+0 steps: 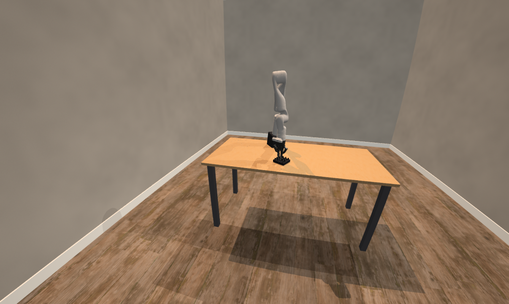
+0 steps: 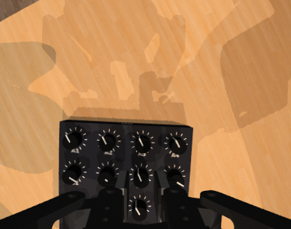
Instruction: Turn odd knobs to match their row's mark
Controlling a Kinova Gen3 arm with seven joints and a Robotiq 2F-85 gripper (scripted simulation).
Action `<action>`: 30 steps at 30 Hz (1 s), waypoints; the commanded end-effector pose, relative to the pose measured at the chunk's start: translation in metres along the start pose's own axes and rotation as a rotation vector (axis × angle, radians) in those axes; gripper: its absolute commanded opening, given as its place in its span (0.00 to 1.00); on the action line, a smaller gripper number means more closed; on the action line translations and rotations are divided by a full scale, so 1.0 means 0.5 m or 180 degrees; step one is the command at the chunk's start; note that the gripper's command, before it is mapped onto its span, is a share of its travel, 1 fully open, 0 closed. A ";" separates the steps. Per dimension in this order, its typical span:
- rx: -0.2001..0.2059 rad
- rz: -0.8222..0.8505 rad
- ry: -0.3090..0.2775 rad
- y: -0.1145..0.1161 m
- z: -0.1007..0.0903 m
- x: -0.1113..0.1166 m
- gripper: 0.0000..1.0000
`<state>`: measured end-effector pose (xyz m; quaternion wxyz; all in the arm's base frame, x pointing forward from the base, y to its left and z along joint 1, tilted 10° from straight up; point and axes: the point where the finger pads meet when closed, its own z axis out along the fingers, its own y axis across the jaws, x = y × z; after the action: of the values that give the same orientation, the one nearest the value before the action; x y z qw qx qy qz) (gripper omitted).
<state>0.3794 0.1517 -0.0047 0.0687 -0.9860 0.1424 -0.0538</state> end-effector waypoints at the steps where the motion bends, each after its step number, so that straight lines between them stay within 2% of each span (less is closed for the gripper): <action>1: 0.0002 0.0000 0.0004 -0.001 -0.001 0.001 0.19; 30: 0.0002 0.0000 0.0004 -0.001 0.005 0.001 0.19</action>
<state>0.3805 0.1514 -0.0066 0.0690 -0.9858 0.1433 -0.0545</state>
